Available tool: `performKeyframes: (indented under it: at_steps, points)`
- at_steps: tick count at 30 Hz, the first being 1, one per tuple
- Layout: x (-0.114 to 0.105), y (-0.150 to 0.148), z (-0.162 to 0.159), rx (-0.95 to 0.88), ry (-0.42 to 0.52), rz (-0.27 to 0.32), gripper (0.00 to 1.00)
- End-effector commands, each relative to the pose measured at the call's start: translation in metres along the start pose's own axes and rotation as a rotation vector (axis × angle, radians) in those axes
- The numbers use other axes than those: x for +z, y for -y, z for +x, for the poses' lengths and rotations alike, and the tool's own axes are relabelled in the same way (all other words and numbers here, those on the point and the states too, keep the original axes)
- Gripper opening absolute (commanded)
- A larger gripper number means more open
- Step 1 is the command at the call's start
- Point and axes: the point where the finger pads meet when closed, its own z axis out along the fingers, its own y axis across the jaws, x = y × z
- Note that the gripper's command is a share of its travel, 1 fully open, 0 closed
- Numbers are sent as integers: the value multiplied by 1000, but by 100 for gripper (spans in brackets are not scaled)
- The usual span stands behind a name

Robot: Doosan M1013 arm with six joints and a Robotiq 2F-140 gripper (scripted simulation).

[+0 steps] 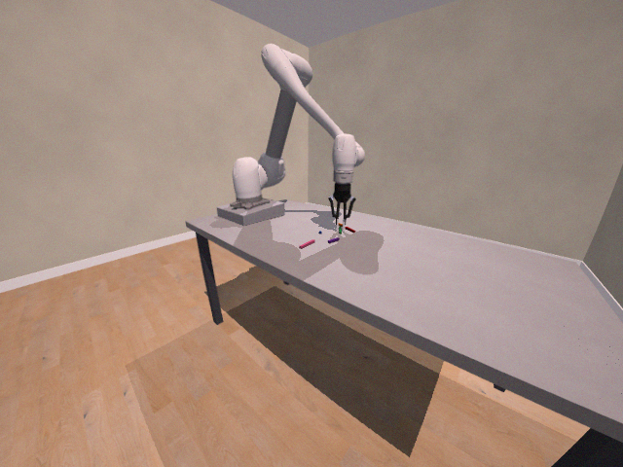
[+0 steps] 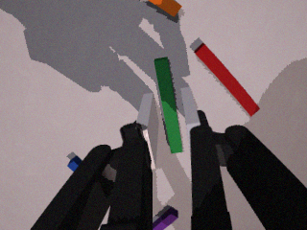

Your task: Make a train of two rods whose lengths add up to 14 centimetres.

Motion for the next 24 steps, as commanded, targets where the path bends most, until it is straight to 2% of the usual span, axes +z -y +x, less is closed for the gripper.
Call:
performKeyframes:
  at_steps: [1, 5, 6, 24]
  points:
    - [0, 0, 0, 0, 0, 0, 15]
    - [0, 0, 0, 0, 0, 0, 15]
    - [0, 0, 0, 0, 0, 0, 3]
    - [0, 0, 0, 0, 0, 0, 3]
